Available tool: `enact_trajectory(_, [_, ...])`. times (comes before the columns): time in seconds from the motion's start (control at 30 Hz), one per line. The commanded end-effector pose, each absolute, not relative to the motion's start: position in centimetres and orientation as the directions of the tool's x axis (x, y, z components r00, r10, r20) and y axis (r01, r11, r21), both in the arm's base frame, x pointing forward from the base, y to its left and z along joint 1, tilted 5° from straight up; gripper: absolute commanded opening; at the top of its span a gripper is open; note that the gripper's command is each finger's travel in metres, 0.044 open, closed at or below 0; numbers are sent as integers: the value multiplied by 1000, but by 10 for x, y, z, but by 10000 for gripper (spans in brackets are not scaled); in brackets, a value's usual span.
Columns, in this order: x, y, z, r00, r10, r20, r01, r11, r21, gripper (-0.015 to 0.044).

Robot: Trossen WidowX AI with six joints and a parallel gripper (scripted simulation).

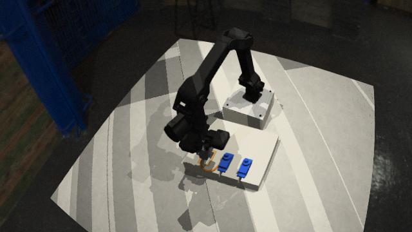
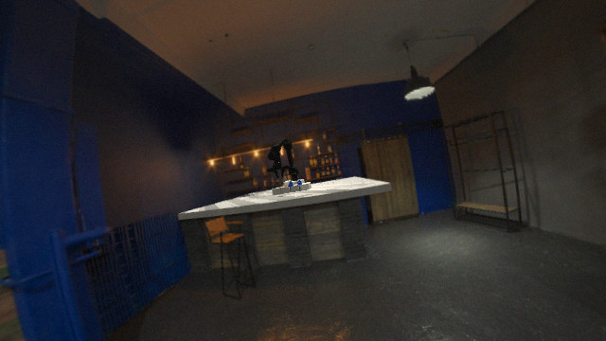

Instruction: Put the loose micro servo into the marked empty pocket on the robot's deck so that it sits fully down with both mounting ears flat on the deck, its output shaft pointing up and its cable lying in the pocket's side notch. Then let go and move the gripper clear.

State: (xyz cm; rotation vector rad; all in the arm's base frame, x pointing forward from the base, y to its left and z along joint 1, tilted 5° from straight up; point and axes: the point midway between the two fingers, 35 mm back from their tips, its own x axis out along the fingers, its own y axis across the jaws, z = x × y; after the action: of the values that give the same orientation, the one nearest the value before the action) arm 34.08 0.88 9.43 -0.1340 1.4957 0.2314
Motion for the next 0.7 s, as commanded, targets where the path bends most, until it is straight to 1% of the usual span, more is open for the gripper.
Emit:
enact_trajectory(0.0, [343,9,91,65,71,-995,-229,972,54,0])
enact_trajectory(0.67, [343,10,79,65,71,-995,-229,972,55,0])
